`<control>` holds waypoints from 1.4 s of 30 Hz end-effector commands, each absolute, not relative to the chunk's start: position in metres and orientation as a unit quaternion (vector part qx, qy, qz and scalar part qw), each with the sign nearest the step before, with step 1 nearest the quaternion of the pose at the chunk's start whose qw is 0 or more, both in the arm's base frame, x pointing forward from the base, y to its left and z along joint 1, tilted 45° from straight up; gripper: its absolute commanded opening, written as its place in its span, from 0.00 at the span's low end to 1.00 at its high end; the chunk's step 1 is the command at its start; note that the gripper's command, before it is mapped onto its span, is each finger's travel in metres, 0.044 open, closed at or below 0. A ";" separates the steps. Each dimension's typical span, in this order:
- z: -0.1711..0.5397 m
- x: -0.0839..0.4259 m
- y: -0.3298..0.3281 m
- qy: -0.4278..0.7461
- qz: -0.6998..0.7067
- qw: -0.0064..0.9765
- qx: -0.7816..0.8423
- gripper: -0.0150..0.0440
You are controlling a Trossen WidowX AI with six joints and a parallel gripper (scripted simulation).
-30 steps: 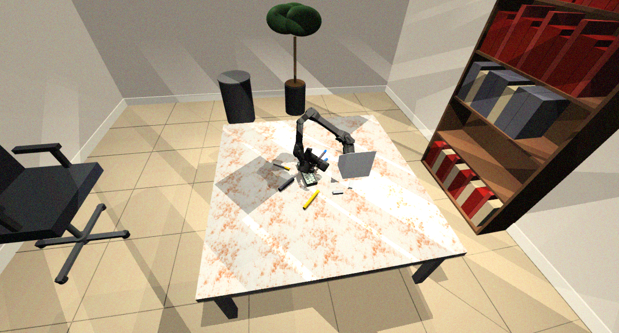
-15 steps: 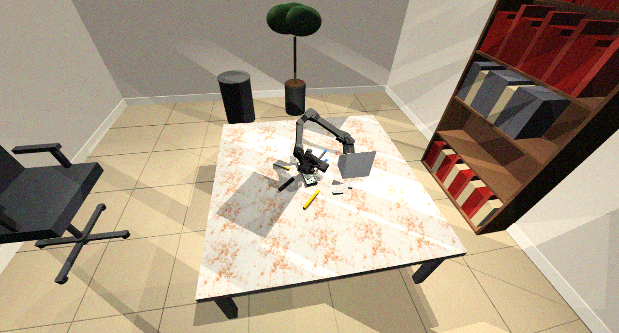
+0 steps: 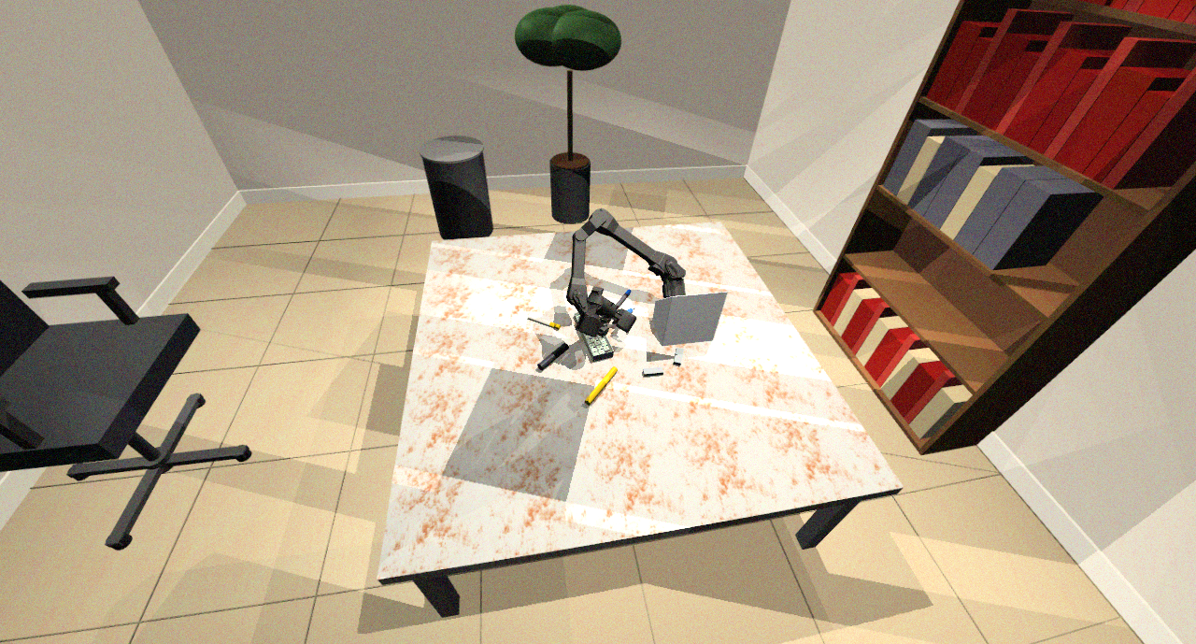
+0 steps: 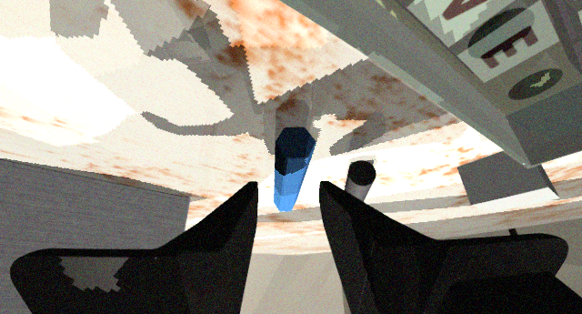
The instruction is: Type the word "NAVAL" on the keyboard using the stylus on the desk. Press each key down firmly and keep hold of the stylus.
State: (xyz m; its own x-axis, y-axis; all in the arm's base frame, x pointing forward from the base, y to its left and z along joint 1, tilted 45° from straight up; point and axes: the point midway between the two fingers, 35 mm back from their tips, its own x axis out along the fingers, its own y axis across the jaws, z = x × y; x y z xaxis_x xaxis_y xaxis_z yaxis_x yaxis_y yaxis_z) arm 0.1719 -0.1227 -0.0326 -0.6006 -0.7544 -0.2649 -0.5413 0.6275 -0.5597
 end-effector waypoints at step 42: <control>0.010 0.136 -0.119 0.840 -0.187 0.324 -0.393 0.51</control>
State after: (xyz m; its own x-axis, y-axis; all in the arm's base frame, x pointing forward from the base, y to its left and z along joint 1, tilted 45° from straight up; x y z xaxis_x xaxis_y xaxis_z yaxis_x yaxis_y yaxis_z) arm 0.1367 -0.1163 0.0116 -0.4824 -0.7789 -0.4007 -0.5330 0.6240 -0.5714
